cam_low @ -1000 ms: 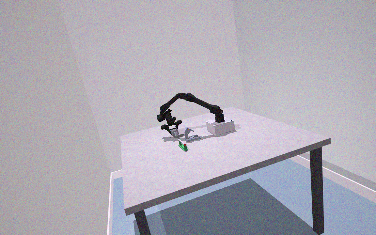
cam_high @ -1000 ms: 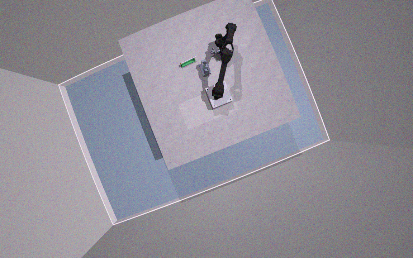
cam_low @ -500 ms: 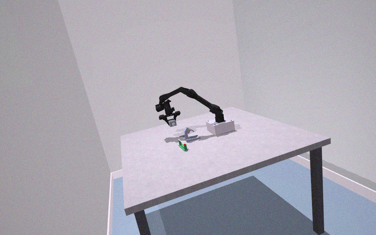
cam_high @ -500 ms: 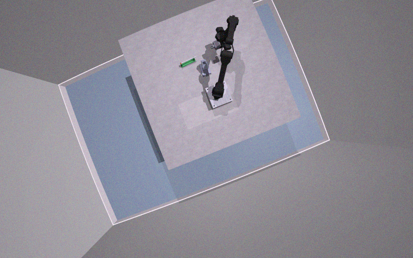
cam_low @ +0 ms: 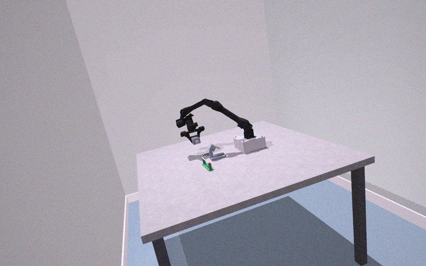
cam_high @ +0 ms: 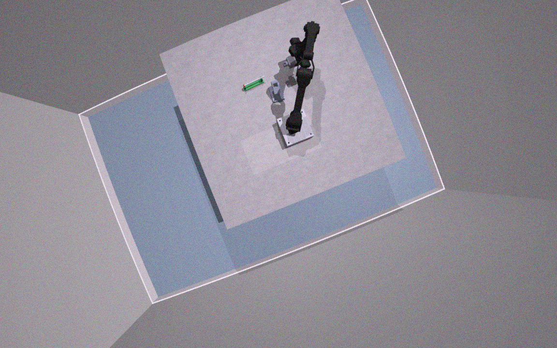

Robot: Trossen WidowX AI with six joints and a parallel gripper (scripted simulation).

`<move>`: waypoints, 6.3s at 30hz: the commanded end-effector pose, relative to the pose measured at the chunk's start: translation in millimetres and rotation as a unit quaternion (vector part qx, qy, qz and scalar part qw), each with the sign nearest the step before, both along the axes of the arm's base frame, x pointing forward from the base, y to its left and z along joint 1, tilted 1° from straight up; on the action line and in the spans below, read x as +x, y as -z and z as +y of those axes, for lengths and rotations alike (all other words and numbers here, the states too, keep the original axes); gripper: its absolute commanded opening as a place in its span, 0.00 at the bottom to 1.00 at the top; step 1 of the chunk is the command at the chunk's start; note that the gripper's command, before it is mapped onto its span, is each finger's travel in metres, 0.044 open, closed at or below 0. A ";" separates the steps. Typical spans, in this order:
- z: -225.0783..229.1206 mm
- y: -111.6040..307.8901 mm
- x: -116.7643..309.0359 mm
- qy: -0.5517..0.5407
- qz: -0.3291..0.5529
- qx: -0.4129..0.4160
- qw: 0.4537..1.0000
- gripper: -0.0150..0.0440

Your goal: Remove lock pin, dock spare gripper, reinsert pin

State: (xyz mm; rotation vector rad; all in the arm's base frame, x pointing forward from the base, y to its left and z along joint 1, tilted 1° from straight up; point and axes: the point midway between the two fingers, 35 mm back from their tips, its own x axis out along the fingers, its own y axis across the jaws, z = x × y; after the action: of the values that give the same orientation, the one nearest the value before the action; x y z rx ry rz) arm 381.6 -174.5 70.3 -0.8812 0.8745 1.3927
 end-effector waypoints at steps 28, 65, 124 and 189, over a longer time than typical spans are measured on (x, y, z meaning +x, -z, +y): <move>66.1 -6.1 -0.7 0.042 0.083 -0.100 0.991 0.25; 157.5 -7.2 -20.5 0.123 0.100 -0.275 0.948 0.25; 218.6 -10.7 -130.9 0.201 0.003 -0.557 0.806 0.25; 194.2 -10.1 -140.2 0.250 -0.235 -0.633 0.694 0.25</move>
State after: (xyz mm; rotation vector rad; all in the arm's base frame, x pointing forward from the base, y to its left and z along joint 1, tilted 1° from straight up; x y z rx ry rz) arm 237.5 20.1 82.2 -1.7166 1.5075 -0.1449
